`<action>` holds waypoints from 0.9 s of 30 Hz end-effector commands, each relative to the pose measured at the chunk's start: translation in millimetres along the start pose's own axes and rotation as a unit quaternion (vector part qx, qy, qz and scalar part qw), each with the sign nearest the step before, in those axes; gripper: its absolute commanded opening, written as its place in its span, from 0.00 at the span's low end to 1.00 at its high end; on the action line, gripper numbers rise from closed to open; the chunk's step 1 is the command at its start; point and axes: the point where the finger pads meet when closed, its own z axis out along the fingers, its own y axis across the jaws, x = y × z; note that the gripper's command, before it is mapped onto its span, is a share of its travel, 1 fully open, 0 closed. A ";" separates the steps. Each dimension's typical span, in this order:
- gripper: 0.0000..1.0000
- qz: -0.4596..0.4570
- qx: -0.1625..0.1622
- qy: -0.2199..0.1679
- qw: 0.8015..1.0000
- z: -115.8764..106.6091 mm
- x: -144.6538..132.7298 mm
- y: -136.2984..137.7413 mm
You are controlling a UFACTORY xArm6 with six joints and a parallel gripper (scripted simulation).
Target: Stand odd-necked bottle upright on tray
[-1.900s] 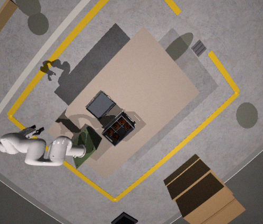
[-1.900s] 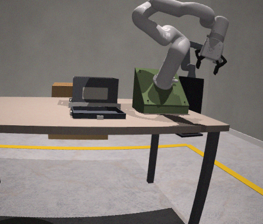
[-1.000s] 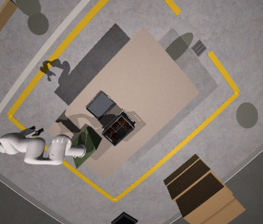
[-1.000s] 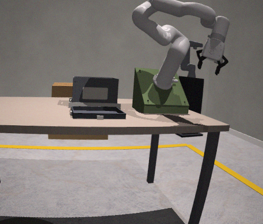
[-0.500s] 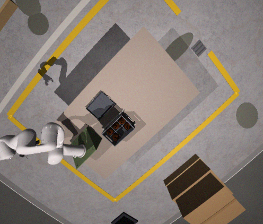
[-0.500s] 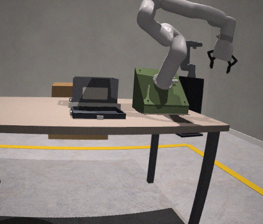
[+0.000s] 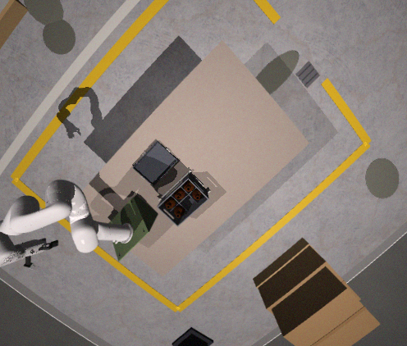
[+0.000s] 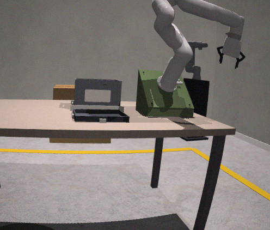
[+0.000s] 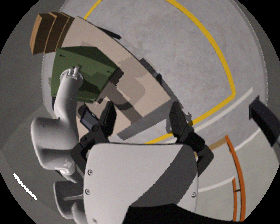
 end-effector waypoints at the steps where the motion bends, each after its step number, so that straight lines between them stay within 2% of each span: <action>1: 1.00 -0.010 0.010 0.021 1.000 -7.6 42.5 -10.3; 9: 1.00 -0.029 0.036 0.049 0.998 -22.4 108.0 -47.8; 11: 1.00 -0.029 0.036 0.049 0.998 -22.4 108.0 -47.8; 12: 1.00 -0.036 0.047 0.056 0.997 -28.1 129.3 -65.2; 15: 1.00 -0.040 0.054 0.060 0.996 -32.0 143.2 -78.4; 26: 1.00 -0.063 0.092 0.067 0.991 -52.2 204.0 -163.4; 27: 1.00 -0.063 0.092 0.067 0.991 -52.2 204.0 -163.4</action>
